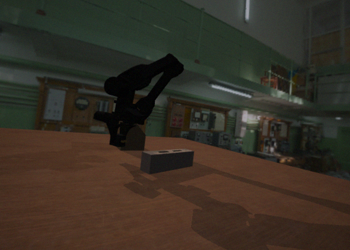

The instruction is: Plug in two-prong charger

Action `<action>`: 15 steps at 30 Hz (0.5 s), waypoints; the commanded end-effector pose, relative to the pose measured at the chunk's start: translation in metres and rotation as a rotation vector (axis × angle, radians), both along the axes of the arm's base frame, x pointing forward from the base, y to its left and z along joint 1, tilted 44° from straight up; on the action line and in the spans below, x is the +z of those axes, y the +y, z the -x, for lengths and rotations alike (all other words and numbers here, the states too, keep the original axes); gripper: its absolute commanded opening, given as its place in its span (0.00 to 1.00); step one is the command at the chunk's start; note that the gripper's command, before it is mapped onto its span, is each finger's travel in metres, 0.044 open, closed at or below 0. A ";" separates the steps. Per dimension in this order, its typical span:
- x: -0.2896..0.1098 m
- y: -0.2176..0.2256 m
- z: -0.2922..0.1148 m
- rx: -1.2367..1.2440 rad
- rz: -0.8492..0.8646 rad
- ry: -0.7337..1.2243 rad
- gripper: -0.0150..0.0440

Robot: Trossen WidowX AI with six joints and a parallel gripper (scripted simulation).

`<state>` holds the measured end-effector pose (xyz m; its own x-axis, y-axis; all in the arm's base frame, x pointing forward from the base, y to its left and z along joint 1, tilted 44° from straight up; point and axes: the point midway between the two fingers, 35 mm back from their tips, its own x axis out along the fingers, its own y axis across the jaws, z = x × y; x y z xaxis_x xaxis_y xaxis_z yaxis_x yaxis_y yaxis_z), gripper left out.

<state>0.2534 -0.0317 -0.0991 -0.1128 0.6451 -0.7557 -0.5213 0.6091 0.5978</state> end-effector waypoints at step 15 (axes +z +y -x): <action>0.013 0.042 -0.005 -0.076 0.002 0.071 0.25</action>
